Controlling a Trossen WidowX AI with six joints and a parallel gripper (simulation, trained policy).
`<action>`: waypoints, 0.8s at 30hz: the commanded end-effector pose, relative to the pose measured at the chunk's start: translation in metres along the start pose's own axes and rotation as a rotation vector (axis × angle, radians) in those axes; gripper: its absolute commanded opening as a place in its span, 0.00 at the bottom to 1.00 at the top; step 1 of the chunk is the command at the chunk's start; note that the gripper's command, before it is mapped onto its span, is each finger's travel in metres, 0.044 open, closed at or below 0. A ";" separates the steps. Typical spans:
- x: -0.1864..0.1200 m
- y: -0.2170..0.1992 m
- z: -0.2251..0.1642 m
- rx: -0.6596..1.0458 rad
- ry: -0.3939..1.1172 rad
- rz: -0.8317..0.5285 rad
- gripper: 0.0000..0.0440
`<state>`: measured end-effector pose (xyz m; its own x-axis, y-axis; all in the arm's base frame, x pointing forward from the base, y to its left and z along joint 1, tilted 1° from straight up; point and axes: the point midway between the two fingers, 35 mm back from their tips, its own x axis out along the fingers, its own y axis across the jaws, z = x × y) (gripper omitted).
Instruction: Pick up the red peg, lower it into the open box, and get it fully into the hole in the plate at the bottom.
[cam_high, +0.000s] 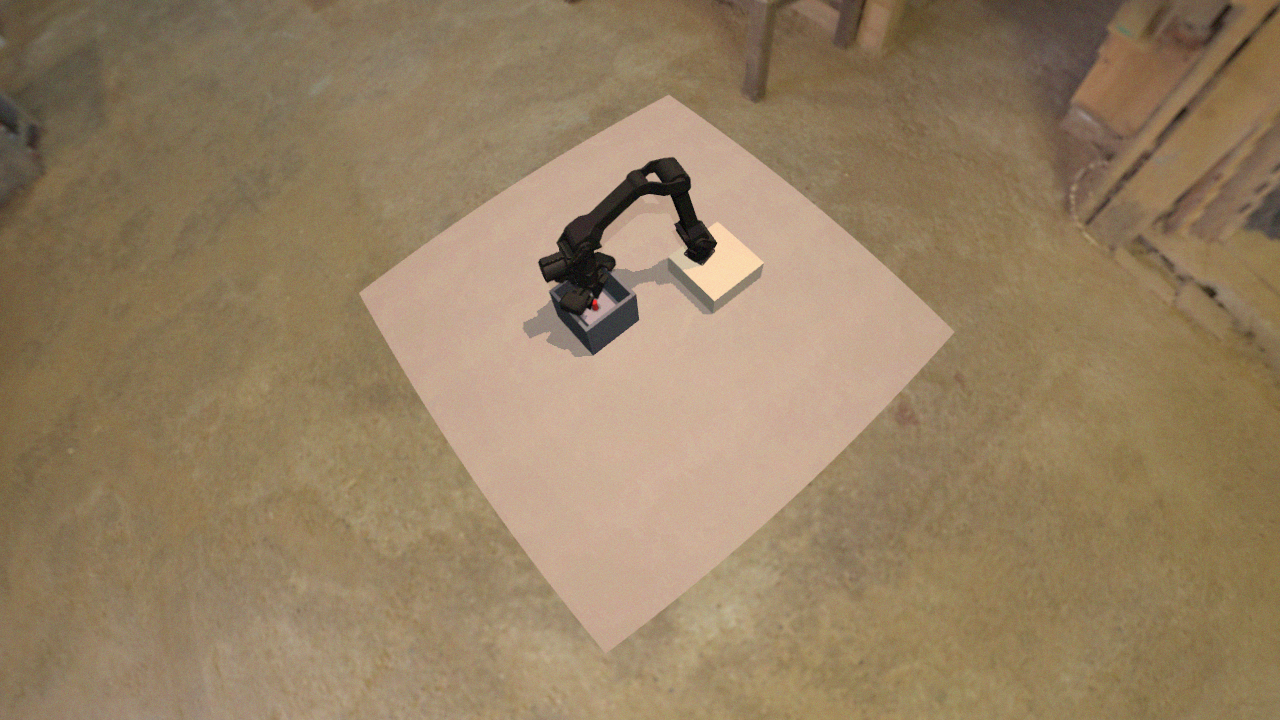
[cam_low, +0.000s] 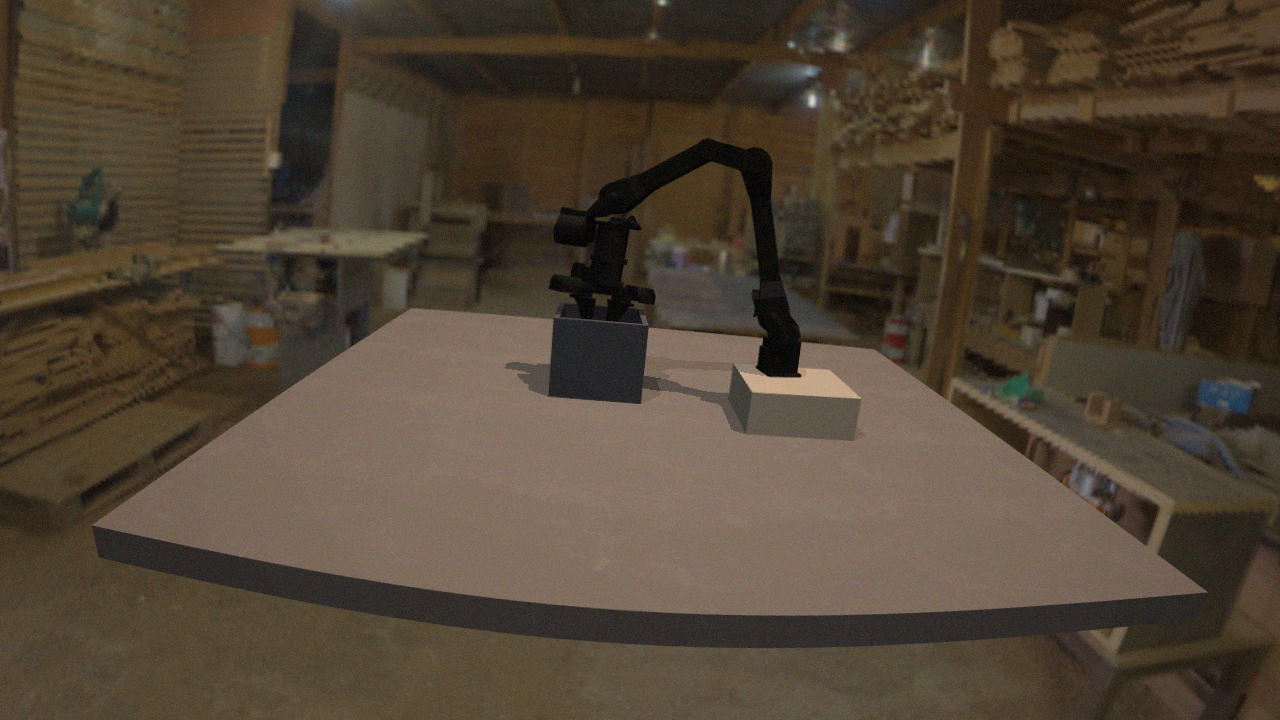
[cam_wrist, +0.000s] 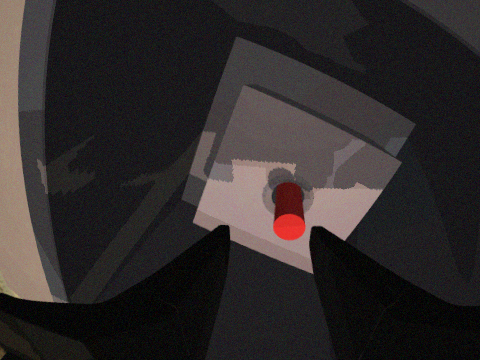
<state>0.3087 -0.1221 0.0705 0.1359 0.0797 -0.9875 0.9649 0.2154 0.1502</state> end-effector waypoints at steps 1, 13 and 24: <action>-0.010 0.006 0.004 0.006 0.019 0.034 0.40; -0.048 0.023 0.014 0.013 0.074 0.166 0.48; -0.086 0.038 0.025 -0.015 0.085 0.287 0.53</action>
<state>0.3362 -0.1422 0.1467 0.3491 0.2225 -0.9103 0.9032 0.1789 0.3901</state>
